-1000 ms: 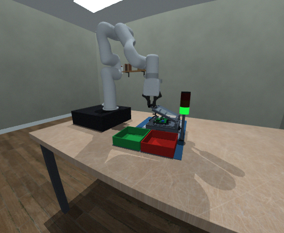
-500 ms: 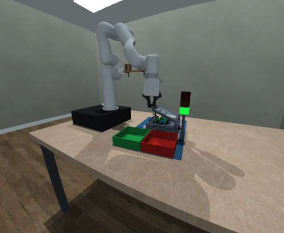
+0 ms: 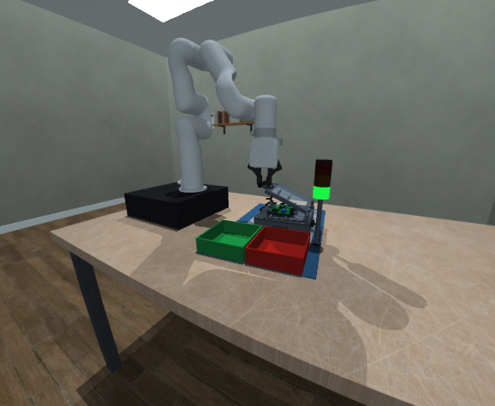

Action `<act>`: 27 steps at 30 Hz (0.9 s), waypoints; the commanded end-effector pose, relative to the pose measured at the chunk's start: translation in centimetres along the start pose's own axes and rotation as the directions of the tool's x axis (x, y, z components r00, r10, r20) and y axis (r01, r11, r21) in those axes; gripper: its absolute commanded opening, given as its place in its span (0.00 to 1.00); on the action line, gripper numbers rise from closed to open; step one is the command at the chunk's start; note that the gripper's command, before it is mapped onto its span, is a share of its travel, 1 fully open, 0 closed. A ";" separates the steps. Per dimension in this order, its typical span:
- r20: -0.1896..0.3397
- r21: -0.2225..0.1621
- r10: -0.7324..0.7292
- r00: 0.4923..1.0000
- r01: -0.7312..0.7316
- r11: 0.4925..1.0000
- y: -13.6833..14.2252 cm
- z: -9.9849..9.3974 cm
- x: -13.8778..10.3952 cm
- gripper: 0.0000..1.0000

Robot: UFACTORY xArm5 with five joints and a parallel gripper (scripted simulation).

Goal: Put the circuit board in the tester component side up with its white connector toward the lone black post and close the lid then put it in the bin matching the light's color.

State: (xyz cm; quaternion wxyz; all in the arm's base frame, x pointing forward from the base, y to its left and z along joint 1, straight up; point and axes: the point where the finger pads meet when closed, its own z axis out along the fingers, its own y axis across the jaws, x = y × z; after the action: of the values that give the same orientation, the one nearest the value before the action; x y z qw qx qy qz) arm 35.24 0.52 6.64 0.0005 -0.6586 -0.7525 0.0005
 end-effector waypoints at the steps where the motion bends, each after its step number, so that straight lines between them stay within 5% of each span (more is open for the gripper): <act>1: 0.000 -0.004 0.000 1.000 0.000 1.000 0.1 0.0 0.0 0.28; 11: 0.000 -0.004 0.000 1.000 0.000 1.000 0.1 0.0 0.0 0.28; 12: 0.000 -0.004 0.000 1.000 0.000 1.000 0.1 0.0 0.0 0.00; 27: 0.000 -0.004 0.000 1.000 0.000 1.000 0.1 0.0 0.0 0.00</act>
State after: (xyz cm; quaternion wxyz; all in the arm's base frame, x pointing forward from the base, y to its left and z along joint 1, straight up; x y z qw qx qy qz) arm 35.24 0.52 6.53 0.0005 -0.6586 -0.7525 0.0004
